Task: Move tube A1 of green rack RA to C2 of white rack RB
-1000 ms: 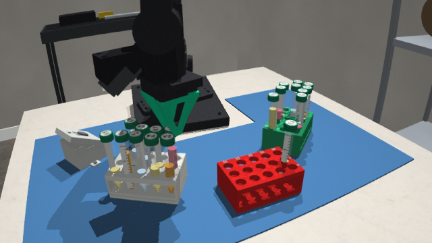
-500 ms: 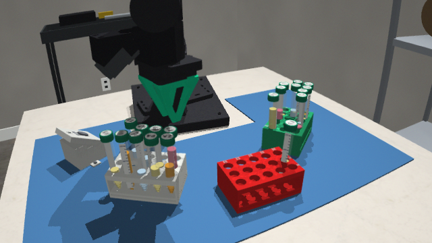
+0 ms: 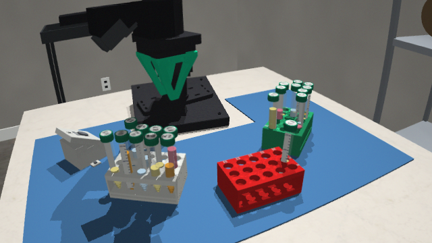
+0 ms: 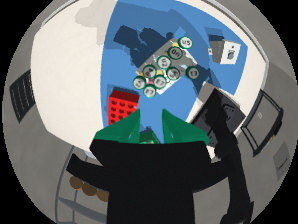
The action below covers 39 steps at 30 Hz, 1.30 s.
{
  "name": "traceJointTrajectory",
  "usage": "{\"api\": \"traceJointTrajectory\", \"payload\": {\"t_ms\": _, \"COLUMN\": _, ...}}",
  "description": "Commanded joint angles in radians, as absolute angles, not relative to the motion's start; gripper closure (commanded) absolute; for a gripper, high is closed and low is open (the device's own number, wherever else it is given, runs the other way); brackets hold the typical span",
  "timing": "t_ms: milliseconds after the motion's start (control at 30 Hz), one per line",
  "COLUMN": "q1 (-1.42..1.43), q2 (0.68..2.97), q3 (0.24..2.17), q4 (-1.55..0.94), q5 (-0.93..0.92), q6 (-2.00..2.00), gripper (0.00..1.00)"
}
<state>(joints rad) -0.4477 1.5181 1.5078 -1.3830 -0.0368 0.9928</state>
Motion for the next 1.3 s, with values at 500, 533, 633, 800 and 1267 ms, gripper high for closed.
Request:
{"api": "traceJointTrajectory", "payload": {"t_ms": 500, "q1": -0.192, "q2": 1.442, "q3": 1.472, "q4": -1.427, "q5": 0.008, "q6": 0.912, "gripper": 0.7}}
{"api": "traceJointTrajectory", "payload": {"t_ms": 533, "q1": -0.165, "q2": 1.438, "q3": 1.467, "q4": -1.427, "q5": 0.013, "q6": 0.905, "gripper": 0.7}}
{"api": "traceJointTrajectory", "payload": {"t_ms": 633, "q1": -0.082, "q2": 1.428, "q3": 1.454, "q4": -1.426, "q5": 0.026, "q6": 0.887, "gripper": 0.7}}
{"api": "traceJointTrajectory", "payload": {"t_ms": 800, "q1": 0.001, "q2": 1.424, "q3": 1.446, "q4": -1.425, "q5": 0.039, "q6": 0.869, "gripper": 0.7}}
{"api": "traceJointTrajectory", "payload": {"t_ms": 1267, "q1": 0.039, "q2": 1.429, "q3": 1.449, "q4": -1.425, "q5": 0.045, "q6": 0.44, "gripper": 0.7}}
